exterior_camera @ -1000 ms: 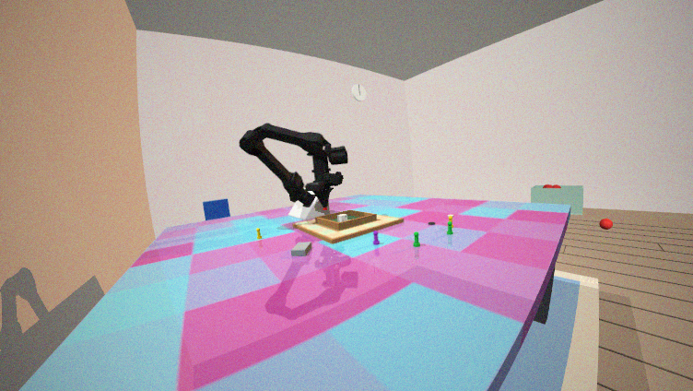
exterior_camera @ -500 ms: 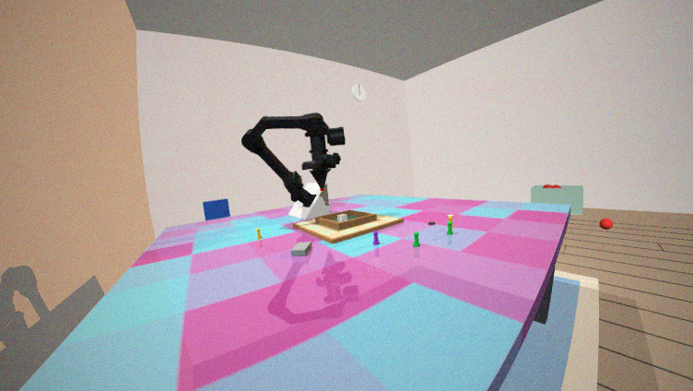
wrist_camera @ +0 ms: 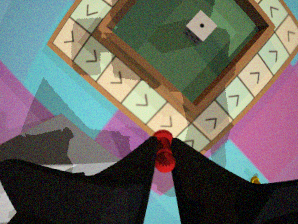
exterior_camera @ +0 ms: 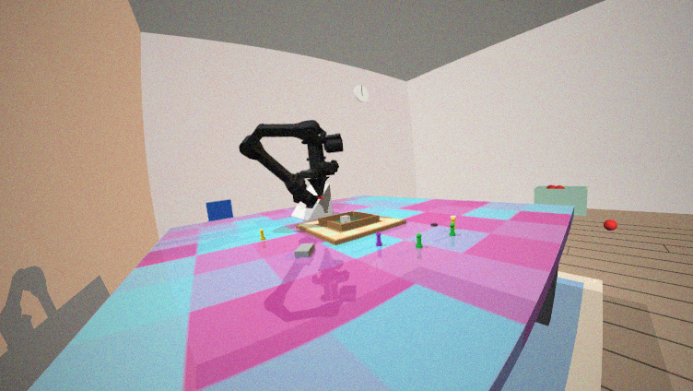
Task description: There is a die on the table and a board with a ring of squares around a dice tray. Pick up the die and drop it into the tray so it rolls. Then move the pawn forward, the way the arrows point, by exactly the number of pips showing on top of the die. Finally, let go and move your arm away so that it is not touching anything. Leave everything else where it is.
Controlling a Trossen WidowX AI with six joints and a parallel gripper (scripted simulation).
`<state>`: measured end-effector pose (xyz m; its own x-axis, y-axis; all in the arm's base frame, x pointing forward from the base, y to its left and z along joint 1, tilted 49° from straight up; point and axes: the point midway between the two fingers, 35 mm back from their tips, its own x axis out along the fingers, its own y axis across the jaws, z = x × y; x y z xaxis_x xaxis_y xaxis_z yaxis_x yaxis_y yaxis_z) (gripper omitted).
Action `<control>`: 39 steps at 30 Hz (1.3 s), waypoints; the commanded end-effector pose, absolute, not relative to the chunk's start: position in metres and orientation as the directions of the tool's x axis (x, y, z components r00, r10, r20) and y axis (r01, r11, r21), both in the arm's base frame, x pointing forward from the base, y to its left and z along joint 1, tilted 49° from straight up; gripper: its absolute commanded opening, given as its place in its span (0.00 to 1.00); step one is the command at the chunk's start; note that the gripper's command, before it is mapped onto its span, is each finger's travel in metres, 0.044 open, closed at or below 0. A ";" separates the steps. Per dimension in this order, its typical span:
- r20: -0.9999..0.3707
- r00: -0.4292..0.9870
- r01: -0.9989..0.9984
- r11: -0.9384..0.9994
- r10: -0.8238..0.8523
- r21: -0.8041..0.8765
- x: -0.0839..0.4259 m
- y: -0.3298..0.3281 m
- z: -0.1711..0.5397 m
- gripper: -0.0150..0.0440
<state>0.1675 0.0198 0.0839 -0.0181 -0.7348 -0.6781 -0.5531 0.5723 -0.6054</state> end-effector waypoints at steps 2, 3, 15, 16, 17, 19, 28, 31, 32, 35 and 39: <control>-0.671 -0.018 -0.557 0.565 -0.741 -0.609 0.162 -0.003 0.080 0.25; -0.670 -0.018 -0.556 0.564 -0.742 -0.610 0.161 -0.008 0.079 0.25; -0.666 -0.019 -0.555 0.562 -0.745 -0.613 0.157 -0.033 0.067 0.25; -0.666 -0.019 -0.555 0.562 -0.745 -0.613 0.157 -0.036 0.065 0.25; -0.666 -0.019 -0.555 0.562 -0.745 -0.613 0.157 -0.038 0.062 0.25; -0.666 -0.019 -0.555 0.562 -0.746 -0.614 0.157 -0.044 0.058 0.25; -0.664 -0.019 -0.555 0.561 -0.747 -0.615 0.156 -0.053 0.050 0.25; -0.665 -0.019 -0.555 0.561 -0.747 -0.615 0.156 -0.056 0.048 0.25; -0.665 -0.019 -0.555 0.561 -0.747 -0.615 0.156 -0.057 0.047 0.25; -0.664 -0.019 -0.555 0.561 -0.747 -0.615 0.156 -0.061 0.043 0.25; -0.669 -0.015 -0.547 0.566 -0.743 -0.616 0.159 -0.060 0.044 0.30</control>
